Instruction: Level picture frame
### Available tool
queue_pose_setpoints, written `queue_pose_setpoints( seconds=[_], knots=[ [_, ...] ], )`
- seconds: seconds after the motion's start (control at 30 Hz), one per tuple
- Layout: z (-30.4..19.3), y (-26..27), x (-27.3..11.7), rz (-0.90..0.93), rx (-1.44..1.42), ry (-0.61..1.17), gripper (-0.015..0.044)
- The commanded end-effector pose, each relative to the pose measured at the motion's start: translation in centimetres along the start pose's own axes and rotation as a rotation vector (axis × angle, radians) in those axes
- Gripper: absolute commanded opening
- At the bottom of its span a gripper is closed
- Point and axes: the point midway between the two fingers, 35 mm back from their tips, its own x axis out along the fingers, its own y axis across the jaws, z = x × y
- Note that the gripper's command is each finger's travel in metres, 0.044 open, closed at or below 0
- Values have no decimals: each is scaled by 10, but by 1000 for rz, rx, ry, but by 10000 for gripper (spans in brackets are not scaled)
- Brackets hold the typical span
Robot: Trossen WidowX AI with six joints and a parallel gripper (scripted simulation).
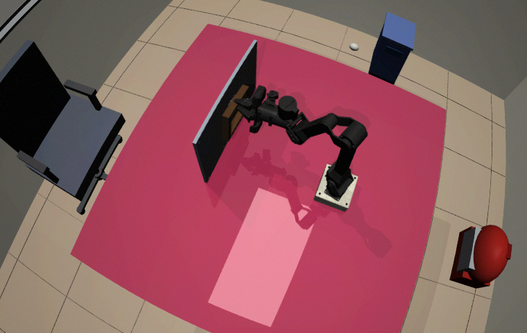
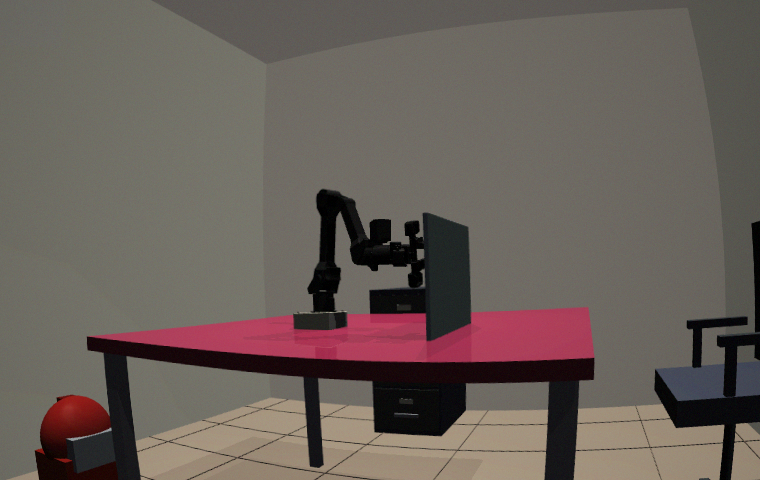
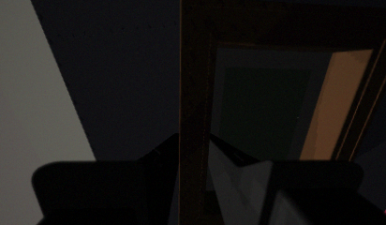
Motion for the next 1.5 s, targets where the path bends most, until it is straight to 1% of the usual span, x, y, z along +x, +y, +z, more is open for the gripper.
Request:
queue_pose_setpoints(
  seconds=[0.0,1.47],
  knots=[
    [0,7,0,16,-3,0,0],
    [0,13,0,16,-3,0,0]
  ],
)
